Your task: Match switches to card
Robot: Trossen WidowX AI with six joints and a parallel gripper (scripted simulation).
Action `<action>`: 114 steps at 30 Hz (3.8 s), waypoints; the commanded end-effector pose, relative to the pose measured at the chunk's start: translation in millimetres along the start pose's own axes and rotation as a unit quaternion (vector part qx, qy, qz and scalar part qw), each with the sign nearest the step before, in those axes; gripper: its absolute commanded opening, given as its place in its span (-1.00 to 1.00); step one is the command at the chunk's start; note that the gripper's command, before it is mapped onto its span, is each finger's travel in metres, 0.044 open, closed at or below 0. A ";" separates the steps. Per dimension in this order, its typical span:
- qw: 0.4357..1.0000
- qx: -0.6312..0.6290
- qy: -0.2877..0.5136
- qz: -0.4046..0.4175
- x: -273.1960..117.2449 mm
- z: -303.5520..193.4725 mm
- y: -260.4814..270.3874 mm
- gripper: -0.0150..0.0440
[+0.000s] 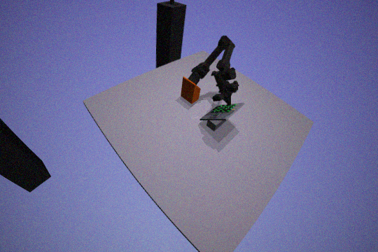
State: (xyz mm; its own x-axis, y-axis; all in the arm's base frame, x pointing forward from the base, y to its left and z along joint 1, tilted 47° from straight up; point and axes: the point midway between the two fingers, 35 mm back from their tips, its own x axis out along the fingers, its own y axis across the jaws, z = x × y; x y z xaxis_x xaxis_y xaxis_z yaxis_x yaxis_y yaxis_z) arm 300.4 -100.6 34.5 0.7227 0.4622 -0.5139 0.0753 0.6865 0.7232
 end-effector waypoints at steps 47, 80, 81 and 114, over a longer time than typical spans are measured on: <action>1.000 0.006 0.002 -0.001 17.3 -2.6 -2.1 -0.49; 1.000 0.006 -0.009 -0.003 -42.2 -4.7 -3.1 -0.49; 1.000 0.006 -0.009 -0.003 -44.3 -4.9 -2.8 -0.49; 1.000 0.007 0.003 -0.002 8.4 -43.1 -1.8 -0.49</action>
State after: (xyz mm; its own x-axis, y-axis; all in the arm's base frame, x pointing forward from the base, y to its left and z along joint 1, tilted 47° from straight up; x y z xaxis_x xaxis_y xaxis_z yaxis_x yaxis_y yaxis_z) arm 276.0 -76.5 13.6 0.7231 0.4611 -0.5142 0.0770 0.6860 0.7235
